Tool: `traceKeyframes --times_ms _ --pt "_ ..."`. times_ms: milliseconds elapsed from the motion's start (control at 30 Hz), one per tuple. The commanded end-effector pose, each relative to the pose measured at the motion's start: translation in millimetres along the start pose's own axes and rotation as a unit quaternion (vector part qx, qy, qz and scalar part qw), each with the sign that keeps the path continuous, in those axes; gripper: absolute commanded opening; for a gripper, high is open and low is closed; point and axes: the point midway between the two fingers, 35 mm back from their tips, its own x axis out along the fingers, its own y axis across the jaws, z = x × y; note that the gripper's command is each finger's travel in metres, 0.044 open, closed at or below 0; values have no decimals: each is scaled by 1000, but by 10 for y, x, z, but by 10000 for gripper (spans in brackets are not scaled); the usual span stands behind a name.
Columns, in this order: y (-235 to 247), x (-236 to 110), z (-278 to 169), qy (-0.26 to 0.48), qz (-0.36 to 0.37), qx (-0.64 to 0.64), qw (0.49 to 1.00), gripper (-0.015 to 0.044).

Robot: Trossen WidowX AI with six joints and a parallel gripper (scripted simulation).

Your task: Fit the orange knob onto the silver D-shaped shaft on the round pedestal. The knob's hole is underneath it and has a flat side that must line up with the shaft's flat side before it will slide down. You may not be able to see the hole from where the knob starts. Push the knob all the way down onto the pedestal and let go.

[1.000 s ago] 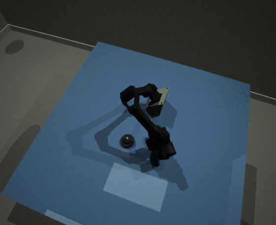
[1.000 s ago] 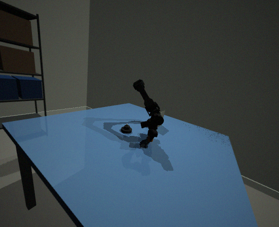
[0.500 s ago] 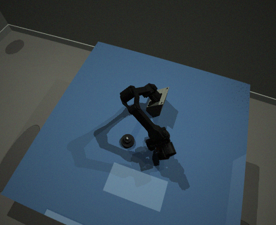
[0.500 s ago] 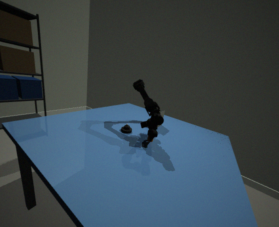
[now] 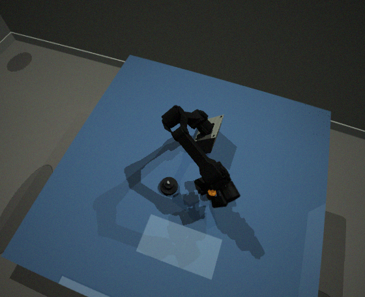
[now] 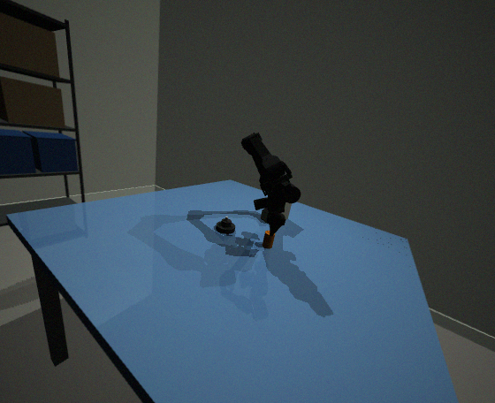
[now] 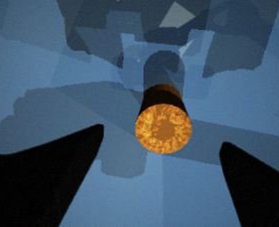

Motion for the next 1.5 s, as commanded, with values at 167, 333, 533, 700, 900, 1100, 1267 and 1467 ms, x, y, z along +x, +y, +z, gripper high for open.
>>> traceKeyframes --times_ms 167,333,533,700,900,1100,1267,1467 --pt "-8 -228 10 3 2 4 1000 440" --pt "-10 -161 13 3 2 4 1000 440" --pt "-9 -47 13 2 2 4 1000 440" --pt "-1 33 13 2 2 4 1000 440" --pt "6 131 14 2 2 4 1000 440" --pt "9 229 14 2 2 4 1000 440" --pt "9 310 15 2 2 4 1000 440" --pt "6 407 16 2 2 4 1000 440"
